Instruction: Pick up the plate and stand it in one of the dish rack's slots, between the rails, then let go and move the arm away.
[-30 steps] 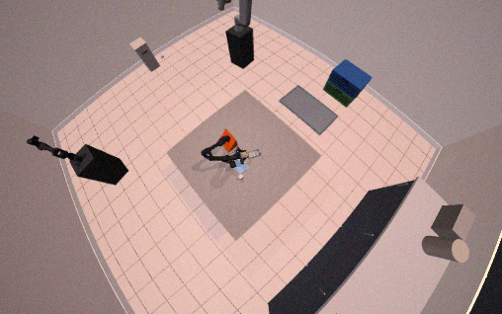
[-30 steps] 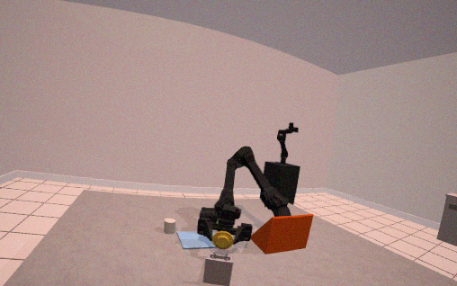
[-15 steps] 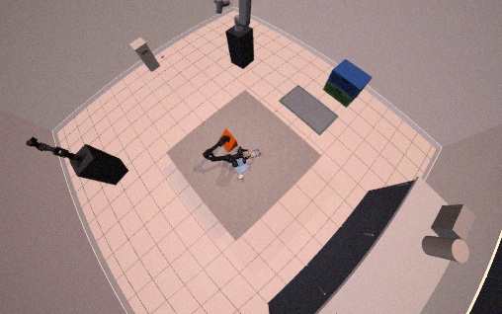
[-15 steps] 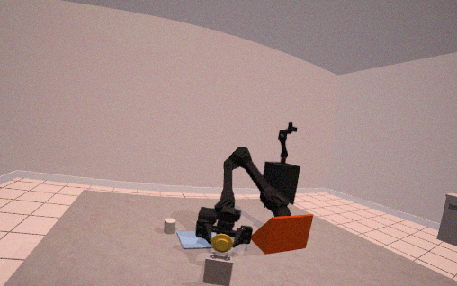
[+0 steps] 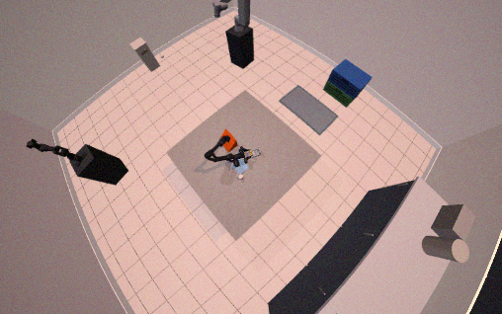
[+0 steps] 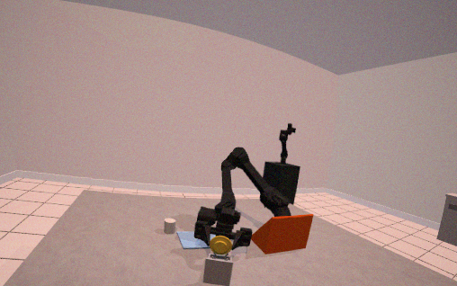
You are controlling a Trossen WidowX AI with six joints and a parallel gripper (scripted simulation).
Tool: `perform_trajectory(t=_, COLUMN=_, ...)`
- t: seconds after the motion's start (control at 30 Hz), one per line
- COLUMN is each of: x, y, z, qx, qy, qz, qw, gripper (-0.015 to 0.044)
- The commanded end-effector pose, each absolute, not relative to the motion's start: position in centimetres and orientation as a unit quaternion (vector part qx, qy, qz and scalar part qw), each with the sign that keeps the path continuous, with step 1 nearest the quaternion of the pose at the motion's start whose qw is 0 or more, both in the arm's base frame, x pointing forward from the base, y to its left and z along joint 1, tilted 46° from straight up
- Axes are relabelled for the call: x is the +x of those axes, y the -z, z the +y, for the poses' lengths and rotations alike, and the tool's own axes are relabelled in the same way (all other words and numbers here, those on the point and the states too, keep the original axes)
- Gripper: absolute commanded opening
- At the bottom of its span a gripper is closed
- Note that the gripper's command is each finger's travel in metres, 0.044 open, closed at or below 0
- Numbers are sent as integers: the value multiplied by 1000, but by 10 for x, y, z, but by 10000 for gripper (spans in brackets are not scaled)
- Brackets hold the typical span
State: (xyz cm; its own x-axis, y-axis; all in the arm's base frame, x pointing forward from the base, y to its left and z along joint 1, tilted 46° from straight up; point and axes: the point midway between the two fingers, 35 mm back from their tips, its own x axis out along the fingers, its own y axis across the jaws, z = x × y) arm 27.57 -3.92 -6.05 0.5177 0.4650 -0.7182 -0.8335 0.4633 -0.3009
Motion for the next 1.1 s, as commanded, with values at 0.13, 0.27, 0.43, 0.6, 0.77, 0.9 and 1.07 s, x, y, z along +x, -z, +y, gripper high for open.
perform_trajectory(t=0.13, x=271, y=80, z=-52, qx=-327, qy=-402, qz=283, qw=807, gripper=0)
perform_trajectory(t=0.27, x=270, y=78, z=-51, qx=-325, qy=-401, qz=287, qw=807, gripper=0)
perform_trajectory(t=0.43, x=269, y=78, z=-50, qx=-325, qy=-401, qz=289, qw=806, gripper=0)
perform_trajectory(t=0.6, x=269, y=78, z=-50, qx=-325, qy=-401, qz=289, qw=806, gripper=0)
perform_trajectory(t=0.77, x=270, y=78, z=-50, qx=-326, qy=-402, qz=288, qw=806, gripper=131)
perform_trajectory(t=0.9, x=270, y=78, z=-50, qx=-326, qy=-402, qz=288, qw=806, gripper=236)
perform_trajectory(t=1.07, x=270, y=78, z=-50, qx=-326, qy=-402, qz=288, qw=806, gripper=368)
